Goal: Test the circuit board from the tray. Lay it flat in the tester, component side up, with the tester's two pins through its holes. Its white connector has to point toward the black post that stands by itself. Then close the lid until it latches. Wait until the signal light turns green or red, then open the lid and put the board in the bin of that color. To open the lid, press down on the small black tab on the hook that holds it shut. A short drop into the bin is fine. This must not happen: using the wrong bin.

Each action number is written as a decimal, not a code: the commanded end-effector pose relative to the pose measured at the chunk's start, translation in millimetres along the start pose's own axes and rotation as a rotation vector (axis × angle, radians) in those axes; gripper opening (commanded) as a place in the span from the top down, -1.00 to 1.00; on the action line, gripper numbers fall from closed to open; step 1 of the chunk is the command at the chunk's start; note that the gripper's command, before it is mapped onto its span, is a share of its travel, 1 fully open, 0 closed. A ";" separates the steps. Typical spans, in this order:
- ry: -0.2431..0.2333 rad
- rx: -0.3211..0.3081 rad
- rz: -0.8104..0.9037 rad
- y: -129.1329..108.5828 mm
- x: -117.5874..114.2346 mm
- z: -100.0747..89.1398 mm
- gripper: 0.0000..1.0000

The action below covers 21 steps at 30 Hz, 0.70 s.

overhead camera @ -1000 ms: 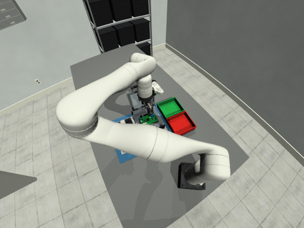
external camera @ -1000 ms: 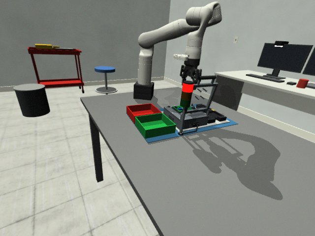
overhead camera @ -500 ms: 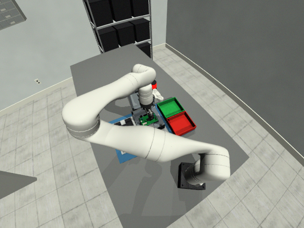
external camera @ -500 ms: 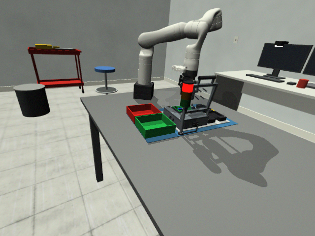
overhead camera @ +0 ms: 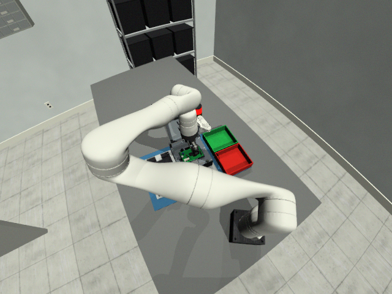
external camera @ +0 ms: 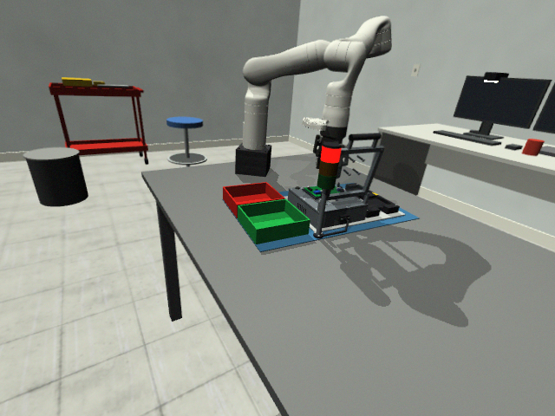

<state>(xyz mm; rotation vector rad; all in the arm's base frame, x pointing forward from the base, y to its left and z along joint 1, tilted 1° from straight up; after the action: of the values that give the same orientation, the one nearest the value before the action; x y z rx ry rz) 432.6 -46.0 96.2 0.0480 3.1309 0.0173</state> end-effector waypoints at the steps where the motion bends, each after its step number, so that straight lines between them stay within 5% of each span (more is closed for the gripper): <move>1: -0.001 0.000 0.000 -0.1 -0.3 -0.6 -1.00; 14: -0.001 0.000 0.000 -0.1 -0.3 0.1 -1.00; 21: -0.001 0.000 0.000 -0.1 -0.5 15.2 -1.00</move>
<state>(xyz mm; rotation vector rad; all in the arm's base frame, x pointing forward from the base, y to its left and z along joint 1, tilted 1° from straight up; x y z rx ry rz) 434.7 -44.8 86.8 0.0450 3.1233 0.0222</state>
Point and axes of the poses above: the point where the finger pads meet when closed, its own z axis out along the fingers, its own x axis across the jaws, y = z × x, the point moved 6 cm from there along -z, back along the fingers, and after that the axes turned 13 degrees about -z, right-handed, at the moved point
